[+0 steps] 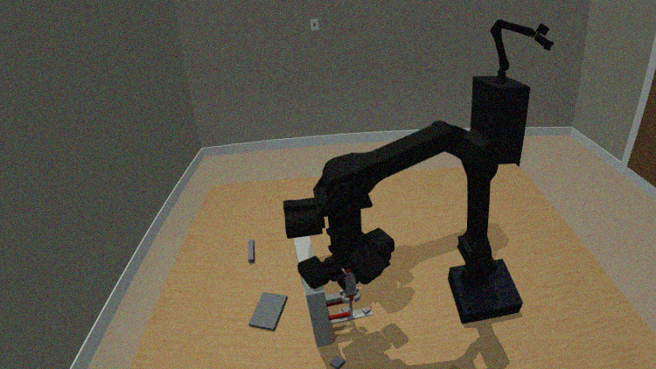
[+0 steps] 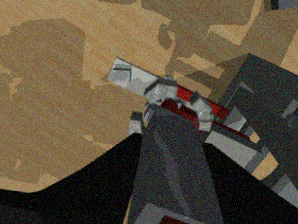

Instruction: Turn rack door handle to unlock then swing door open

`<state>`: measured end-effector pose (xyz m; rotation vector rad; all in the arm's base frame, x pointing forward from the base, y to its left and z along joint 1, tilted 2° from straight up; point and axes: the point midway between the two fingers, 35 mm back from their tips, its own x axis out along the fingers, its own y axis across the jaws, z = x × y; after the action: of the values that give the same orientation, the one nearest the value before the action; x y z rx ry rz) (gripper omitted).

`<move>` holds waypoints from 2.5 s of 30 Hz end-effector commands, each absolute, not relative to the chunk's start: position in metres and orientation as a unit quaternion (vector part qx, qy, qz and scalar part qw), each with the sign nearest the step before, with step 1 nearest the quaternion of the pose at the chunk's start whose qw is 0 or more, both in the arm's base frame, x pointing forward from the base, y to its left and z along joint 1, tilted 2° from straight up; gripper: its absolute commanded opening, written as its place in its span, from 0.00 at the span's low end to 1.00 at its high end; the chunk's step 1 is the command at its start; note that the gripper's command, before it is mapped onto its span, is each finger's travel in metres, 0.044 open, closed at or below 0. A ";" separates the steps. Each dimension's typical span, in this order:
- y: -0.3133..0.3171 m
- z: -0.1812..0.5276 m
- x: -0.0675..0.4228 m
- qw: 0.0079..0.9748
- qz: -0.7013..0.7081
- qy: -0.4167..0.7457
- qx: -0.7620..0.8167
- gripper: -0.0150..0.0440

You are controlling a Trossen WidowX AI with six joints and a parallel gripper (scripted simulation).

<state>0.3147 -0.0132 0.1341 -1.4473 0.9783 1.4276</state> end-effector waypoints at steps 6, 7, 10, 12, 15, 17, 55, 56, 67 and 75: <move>-0.013 0.135 0.315 0.420 0.577 0.381 -0.589 0.42; -0.013 0.135 0.315 0.420 0.577 0.381 -0.589 0.46; -0.013 0.135 0.315 0.420 0.577 0.381 -0.589 0.59; -0.013 0.135 0.315 0.420 0.577 0.381 -0.589 0.68; -0.013 0.135 0.315 0.422 0.575 0.383 -0.587 0.74; -0.013 0.135 0.315 0.441 0.562 0.402 -0.573 0.74; -0.013 0.135 0.315 0.723 0.006 0.691 0.020 0.74; -0.013 0.135 0.315 0.722 -0.011 0.691 0.037 0.74; -0.013 0.135 0.315 0.685 -0.196 0.662 0.230 0.74; -0.013 0.135 0.315 0.627 -0.323 0.611 0.361 0.74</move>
<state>0.3150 -0.0131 0.1341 0.7210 1.4378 -0.6411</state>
